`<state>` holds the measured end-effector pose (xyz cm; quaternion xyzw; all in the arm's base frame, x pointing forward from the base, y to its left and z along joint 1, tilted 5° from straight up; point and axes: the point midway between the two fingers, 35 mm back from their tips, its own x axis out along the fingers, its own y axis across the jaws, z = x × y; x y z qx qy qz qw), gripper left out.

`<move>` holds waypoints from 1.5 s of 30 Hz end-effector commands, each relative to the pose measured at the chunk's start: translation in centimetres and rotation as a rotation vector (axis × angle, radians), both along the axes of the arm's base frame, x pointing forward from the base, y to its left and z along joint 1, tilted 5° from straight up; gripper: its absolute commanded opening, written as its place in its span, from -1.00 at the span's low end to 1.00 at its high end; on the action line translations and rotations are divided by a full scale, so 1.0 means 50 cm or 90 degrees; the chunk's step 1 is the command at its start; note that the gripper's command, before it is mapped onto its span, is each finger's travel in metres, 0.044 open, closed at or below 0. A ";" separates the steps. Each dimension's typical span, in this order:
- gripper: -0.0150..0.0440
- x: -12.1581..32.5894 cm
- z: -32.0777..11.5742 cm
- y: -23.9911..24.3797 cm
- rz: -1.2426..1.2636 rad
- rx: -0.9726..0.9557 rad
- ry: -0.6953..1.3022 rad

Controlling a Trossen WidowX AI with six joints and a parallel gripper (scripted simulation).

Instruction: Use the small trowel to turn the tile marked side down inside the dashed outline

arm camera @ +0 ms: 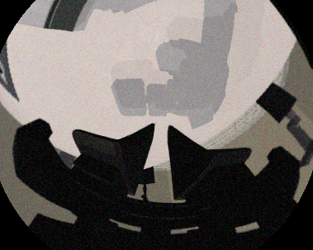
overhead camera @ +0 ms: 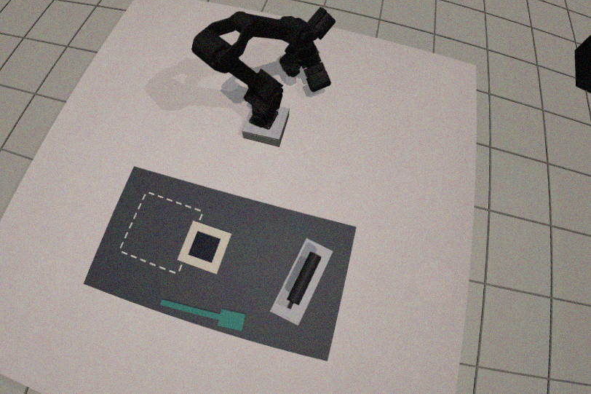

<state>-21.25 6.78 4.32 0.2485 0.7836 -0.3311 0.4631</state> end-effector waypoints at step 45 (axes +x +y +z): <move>0.38 -0.003 0.010 0.024 -0.069 -0.021 -0.003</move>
